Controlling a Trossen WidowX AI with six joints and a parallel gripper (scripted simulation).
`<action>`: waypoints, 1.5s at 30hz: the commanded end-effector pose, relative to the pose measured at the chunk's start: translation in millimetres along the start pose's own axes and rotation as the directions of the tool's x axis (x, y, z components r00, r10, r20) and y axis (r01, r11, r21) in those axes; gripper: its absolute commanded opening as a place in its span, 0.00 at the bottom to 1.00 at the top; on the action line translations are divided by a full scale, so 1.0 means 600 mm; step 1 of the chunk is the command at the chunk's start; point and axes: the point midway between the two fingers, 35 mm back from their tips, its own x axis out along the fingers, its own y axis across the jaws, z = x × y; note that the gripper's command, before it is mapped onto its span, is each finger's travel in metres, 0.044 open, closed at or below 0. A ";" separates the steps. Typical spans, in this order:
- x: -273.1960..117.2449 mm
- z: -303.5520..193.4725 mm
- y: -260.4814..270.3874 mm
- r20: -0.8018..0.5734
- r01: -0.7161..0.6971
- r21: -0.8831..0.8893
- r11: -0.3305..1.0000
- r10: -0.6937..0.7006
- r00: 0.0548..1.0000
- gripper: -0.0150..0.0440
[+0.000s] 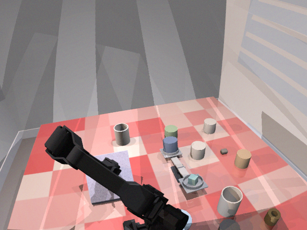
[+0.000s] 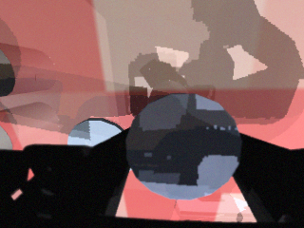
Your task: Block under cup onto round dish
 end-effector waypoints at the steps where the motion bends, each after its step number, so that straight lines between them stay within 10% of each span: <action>1: 0.016 -0.013 0.000 -0.031 0.006 -0.011 1.000 -0.006 1.000 0.25; 19: -0.014 -0.002 0.002 -0.008 0.000 0.000 1.000 0.000 1.000 1.00; 30: -0.087 -0.010 0.001 -0.035 0.005 -0.010 1.000 -0.005 0.999 1.00; 37: -0.112 0.014 0.011 0.028 -0.054 -0.018 0.998 0.055 0.998 0.69; 45: -0.121 -0.002 0.094 -0.028 -0.076 -0.135 0.988 0.073 0.997 0.69</action>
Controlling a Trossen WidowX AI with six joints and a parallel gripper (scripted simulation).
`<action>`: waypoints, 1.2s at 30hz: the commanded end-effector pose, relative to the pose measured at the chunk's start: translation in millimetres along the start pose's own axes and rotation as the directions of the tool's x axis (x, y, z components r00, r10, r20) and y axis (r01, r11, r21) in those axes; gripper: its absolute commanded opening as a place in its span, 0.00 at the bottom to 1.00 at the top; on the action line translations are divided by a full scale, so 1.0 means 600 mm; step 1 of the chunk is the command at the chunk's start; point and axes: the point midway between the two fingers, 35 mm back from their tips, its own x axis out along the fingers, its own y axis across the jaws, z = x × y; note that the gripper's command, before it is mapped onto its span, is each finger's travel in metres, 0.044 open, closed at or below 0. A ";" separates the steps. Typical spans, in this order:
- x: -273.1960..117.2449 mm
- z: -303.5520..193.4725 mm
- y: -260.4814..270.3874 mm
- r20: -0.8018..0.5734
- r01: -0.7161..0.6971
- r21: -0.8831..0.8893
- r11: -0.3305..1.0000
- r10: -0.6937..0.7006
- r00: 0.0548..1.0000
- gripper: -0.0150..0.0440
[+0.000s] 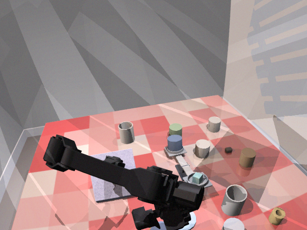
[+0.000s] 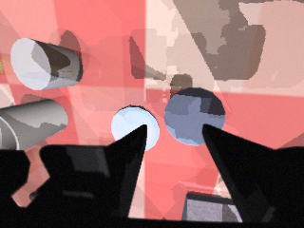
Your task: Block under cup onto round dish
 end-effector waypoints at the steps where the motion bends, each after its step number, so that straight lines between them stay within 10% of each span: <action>1: 0.003 -0.024 0.068 -0.058 -0.005 -0.113 0.994 -0.002 0.998 0.69; 19: -0.037 -0.232 0.292 -0.083 0.014 -0.540 0.841 -0.070 0.994 0.69; 36: -0.014 -0.254 0.300 -0.069 0.021 -0.573 0.819 -0.073 0.995 0.69</action>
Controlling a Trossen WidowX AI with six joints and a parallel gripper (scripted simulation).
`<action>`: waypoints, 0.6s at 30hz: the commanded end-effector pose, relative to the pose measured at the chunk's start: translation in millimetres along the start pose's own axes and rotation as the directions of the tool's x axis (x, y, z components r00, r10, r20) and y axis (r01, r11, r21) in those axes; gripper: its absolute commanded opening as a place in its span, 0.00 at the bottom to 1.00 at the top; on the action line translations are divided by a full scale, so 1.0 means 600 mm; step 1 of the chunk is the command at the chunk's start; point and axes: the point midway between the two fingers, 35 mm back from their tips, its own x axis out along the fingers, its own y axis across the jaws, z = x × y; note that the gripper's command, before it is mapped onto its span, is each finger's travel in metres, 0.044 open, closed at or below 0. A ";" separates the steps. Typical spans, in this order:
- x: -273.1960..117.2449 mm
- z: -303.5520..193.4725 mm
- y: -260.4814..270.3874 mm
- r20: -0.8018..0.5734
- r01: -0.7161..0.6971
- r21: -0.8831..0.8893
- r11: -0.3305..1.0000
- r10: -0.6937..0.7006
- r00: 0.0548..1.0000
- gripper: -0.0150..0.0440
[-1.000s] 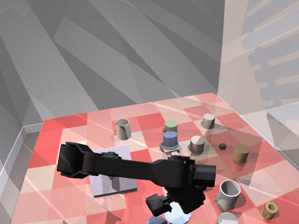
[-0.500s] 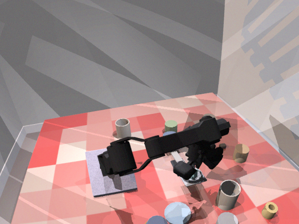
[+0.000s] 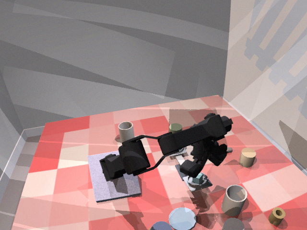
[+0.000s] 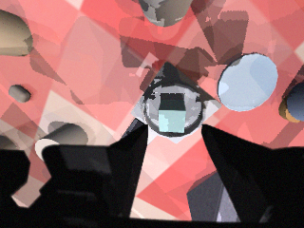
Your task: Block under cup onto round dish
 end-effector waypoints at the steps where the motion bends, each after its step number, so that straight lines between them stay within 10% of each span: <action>1: 0.011 0.000 0.000 0.003 0.005 -0.004 1.000 -0.005 1.000 0.69; 18: 0.057 0.001 -0.001 0.004 0.005 -0.004 1.000 -0.005 1.000 0.69</action>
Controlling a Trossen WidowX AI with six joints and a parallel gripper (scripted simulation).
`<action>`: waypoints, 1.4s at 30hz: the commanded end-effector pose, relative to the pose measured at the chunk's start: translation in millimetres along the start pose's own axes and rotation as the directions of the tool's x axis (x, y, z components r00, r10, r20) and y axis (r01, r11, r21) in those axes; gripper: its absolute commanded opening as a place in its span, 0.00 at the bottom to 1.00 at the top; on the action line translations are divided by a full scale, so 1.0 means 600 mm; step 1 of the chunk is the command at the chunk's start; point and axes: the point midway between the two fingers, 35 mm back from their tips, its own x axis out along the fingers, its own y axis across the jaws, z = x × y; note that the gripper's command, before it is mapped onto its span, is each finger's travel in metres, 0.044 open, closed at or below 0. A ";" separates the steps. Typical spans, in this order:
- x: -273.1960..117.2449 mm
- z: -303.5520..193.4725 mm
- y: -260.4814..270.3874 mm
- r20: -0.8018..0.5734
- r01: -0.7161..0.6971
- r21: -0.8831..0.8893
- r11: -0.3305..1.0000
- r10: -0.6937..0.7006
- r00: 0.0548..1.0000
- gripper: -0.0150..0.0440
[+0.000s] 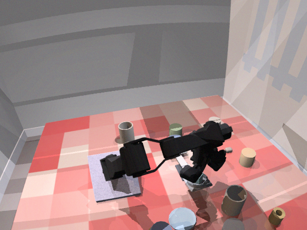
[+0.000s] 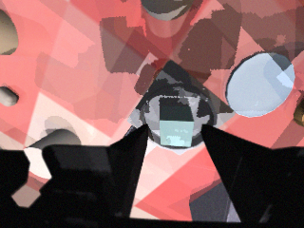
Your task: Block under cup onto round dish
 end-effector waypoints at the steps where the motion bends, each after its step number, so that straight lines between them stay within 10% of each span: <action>1: 0.015 0.000 -0.003 0.002 0.006 -0.002 1.000 -0.006 1.000 0.69; 21: 0.010 0.001 -0.001 0.001 0.005 -0.002 1.000 -0.005 1.000 0.25; 42: -0.136 -0.001 -0.002 -0.002 0.005 -0.003 1.000 -0.005 1.000 0.25</action>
